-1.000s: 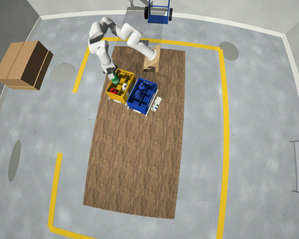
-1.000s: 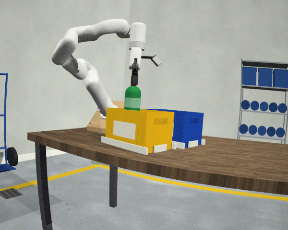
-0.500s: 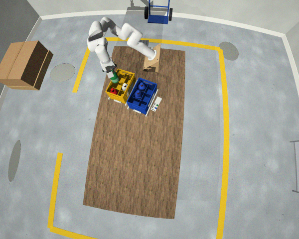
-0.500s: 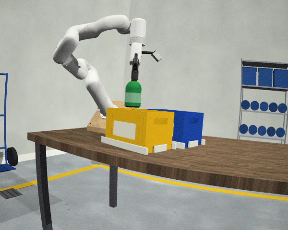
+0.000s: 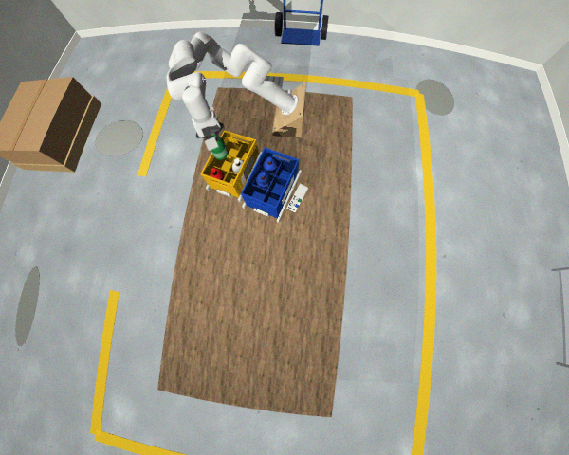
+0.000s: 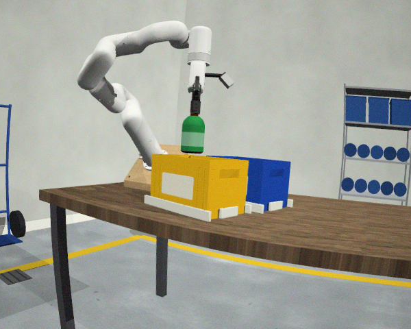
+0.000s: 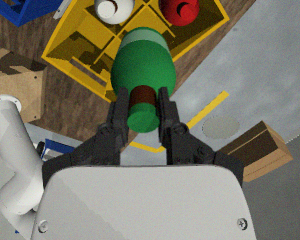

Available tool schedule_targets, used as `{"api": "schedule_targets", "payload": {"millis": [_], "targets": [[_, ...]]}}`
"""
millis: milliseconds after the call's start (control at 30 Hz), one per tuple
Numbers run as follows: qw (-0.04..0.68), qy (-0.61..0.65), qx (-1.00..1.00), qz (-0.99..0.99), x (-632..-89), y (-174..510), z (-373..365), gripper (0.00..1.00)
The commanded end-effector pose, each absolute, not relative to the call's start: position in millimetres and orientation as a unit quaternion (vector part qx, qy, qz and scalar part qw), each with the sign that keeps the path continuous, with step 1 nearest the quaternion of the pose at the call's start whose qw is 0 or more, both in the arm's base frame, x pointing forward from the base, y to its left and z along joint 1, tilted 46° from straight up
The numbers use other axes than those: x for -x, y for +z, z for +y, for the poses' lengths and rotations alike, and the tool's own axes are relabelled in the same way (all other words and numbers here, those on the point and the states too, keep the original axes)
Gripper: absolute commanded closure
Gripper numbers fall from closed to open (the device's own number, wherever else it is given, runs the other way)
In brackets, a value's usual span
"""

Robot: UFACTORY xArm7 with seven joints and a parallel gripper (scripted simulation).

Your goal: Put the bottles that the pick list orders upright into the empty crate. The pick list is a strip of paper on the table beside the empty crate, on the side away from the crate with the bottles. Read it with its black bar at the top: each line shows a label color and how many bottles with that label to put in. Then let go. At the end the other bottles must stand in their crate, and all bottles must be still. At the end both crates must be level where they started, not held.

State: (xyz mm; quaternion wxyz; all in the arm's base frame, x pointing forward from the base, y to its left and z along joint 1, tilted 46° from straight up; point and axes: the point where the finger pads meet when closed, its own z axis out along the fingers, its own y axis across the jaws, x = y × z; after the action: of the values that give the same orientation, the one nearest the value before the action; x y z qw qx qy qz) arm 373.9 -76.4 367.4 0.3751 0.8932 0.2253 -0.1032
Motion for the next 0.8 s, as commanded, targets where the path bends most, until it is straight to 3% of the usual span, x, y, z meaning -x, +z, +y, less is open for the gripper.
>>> {"api": "schedule_targets", "payload": {"millis": [0, 767], "targets": [[0.375, -0.101, -0.893, 0.226, -378.6, 365.5, -72.0, 1.00], [0.375, -0.101, -0.893, 0.226, -406.9, 343.0, -50.5, 1.00]]}}
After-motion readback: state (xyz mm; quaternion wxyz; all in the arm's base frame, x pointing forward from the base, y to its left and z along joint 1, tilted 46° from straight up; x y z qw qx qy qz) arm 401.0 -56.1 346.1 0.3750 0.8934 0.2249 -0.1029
